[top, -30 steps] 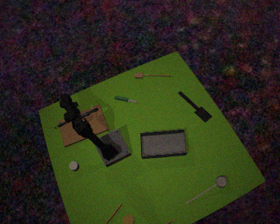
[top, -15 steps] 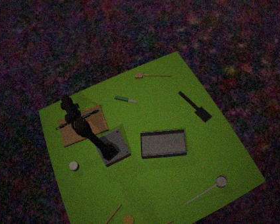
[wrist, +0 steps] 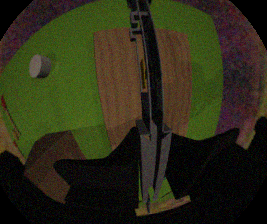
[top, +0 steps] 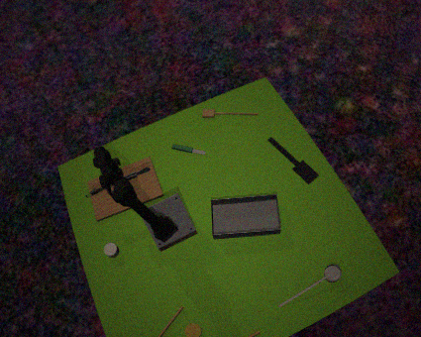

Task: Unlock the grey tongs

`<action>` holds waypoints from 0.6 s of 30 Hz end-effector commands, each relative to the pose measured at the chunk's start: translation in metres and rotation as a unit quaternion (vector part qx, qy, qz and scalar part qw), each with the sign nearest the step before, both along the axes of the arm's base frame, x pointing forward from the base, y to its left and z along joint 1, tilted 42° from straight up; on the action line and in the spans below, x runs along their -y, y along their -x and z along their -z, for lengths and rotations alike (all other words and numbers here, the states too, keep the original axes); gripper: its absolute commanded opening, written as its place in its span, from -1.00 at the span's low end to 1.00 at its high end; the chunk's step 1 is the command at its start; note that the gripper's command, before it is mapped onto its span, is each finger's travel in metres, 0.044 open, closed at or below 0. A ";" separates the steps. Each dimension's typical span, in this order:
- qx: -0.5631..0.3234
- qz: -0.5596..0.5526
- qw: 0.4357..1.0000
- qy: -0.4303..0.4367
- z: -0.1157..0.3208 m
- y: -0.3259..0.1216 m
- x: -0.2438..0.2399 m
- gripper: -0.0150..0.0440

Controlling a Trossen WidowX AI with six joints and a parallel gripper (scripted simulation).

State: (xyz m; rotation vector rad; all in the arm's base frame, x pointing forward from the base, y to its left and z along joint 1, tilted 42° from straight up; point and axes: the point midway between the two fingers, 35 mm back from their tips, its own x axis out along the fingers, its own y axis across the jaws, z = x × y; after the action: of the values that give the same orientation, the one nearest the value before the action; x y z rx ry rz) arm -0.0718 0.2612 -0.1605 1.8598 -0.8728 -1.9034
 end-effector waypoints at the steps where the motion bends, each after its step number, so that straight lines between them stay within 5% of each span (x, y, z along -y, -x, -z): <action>1: 0.000 0.003 1.000 0.002 0.006 0.001 0.006 -1.00; 18: -0.001 0.003 1.000 0.002 0.026 0.003 0.024 -1.00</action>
State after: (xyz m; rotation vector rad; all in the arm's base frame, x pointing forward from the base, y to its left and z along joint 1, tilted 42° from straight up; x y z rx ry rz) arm -0.0744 0.2418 -0.1827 1.8589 -0.8728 -1.9038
